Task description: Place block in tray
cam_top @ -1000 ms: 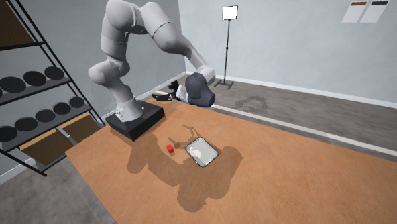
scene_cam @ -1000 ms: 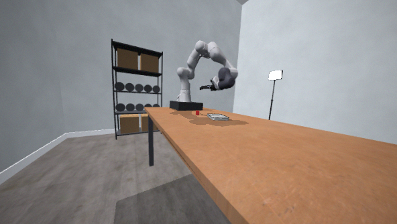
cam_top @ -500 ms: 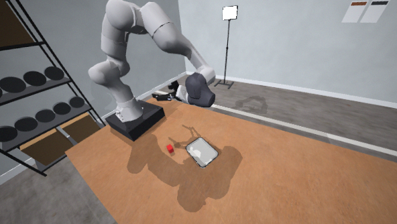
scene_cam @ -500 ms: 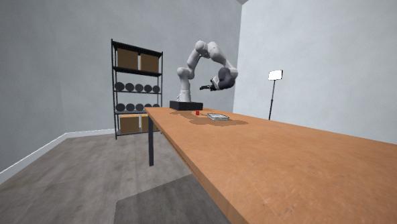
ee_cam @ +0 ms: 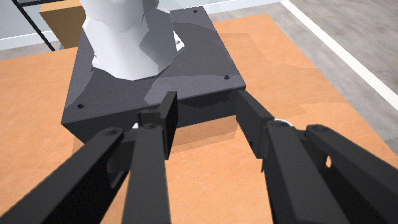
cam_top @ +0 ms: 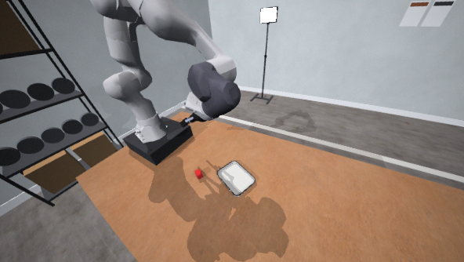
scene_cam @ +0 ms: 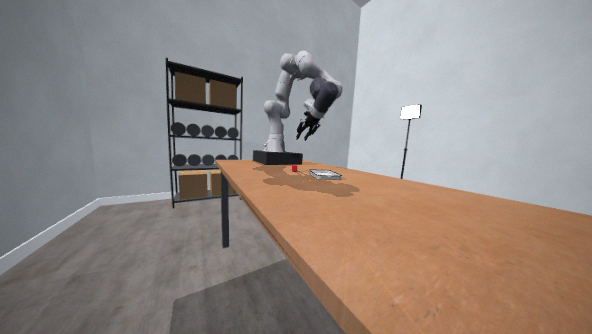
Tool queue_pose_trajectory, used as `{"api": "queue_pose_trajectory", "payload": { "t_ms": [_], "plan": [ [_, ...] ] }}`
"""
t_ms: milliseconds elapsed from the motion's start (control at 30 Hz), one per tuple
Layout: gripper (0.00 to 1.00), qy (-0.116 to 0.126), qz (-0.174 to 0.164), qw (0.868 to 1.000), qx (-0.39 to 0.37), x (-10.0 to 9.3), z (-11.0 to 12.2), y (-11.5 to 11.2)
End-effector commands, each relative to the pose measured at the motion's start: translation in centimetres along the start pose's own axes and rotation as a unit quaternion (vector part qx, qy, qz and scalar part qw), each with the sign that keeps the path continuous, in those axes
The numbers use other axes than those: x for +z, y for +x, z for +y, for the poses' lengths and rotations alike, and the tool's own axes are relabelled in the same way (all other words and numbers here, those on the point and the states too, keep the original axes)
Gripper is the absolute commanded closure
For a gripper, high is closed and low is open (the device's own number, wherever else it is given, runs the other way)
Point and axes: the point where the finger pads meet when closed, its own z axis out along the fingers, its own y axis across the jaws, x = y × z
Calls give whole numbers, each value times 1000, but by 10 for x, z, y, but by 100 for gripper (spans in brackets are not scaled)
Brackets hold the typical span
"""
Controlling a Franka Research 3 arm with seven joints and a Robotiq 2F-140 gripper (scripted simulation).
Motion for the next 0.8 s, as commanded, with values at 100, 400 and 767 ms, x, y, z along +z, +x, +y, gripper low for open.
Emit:
{"api": "queue_pose_trajectory", "payload": {
  "t_ms": [100, 400, 767],
  "plan": [
    [58, -19, -189, 981, 31, -20, -31, -86],
    [58, -46, -346, 935, 58, -46, -67, -146],
    [58, -67, -461, 882, 79, -67, -98, -194]
  ]
}}
